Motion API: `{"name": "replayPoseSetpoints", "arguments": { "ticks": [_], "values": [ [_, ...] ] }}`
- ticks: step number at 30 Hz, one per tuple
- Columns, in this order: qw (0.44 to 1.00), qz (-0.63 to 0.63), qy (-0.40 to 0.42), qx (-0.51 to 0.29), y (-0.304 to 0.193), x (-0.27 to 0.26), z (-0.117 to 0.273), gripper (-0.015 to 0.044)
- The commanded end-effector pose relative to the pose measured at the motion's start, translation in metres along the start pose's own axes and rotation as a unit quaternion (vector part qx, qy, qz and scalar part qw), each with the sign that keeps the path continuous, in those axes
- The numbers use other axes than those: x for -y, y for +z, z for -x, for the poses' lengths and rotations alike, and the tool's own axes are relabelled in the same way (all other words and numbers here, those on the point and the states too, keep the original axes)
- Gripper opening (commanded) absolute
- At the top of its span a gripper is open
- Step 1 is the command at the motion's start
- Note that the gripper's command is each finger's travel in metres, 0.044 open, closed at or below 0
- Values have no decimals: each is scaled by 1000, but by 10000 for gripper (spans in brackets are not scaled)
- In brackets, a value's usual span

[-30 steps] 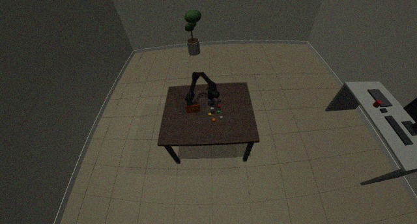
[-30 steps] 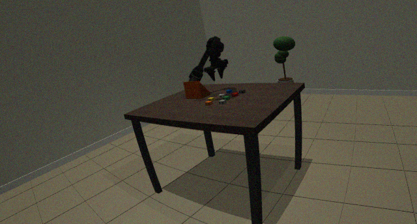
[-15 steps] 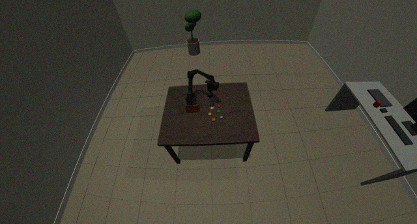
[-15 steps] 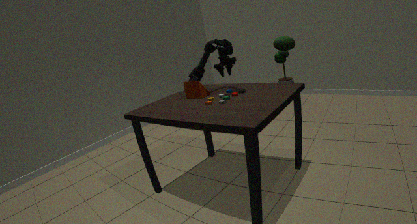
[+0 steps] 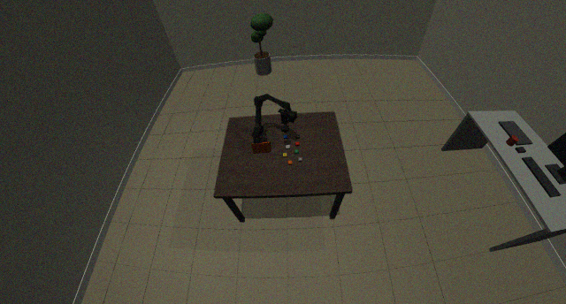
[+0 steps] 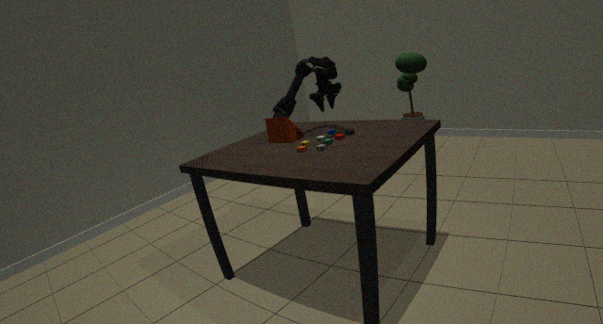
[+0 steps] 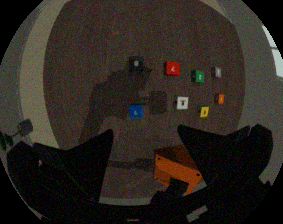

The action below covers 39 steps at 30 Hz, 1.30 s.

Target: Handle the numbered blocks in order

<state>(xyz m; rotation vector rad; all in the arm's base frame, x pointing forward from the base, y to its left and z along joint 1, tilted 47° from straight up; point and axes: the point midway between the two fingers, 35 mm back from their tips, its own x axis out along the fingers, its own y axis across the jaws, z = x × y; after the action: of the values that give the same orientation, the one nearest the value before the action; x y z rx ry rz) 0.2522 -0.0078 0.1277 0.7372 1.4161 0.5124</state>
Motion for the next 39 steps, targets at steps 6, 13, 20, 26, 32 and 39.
{"name": "replayPoseSetpoints", "arguments": {
  "ticks": [6, 13, 20, 26, 32, 39],
  "values": [
    [1000, 1, 1, 2, 63, -5, 3, 400],
    [1000, -1, 2, 2, 100, -6, 1, 400],
    [1000, -1, 2, 2, 100, -6, 1, 400],
    [1000, -1, 2, 2, 100, -6, 1, 400],
    [1000, -1, 1, 2, 101, -2, 1, 400],
    [1000, -1, 0, 2, 101, 88, 1, 400]
  ]
}}
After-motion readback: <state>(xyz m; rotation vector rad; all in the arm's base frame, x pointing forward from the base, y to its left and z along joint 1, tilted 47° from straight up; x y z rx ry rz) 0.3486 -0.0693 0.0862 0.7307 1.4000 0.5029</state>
